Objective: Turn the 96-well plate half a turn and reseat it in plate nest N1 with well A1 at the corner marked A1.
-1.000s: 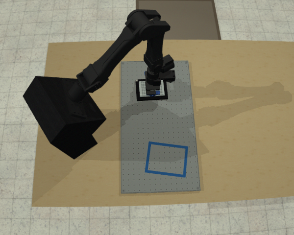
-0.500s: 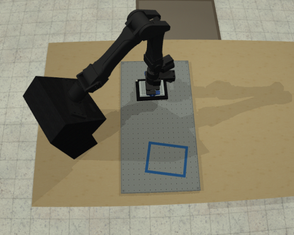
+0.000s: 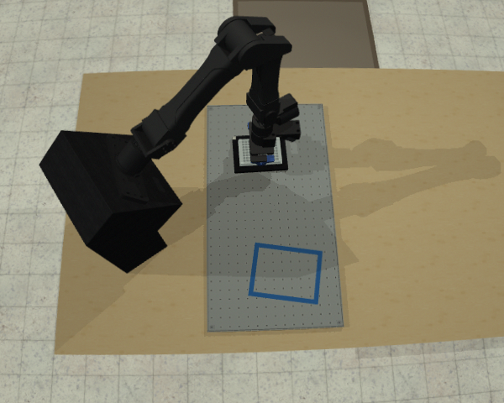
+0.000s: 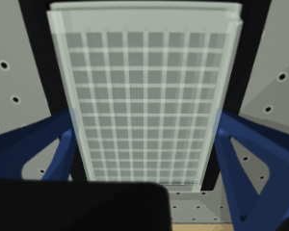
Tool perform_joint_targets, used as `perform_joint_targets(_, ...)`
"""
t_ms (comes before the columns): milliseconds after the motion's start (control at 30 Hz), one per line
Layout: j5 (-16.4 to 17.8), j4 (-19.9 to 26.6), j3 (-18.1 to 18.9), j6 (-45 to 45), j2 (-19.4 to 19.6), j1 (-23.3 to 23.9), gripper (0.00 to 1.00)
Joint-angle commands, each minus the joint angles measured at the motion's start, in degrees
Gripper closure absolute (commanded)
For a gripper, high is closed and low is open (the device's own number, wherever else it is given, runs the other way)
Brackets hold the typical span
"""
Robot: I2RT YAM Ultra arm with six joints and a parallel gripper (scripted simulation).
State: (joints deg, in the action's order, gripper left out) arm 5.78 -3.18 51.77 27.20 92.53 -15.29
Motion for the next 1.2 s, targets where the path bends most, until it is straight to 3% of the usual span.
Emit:
perform_joint_targets(0, -0.06, -0.13, 0.12, 0.03, -0.3, 0.02, 1.0)
perform_joint_targets(1167, 0.77, 8.16, -3.26, -0.61, -11.92, 1.06, 1.0)
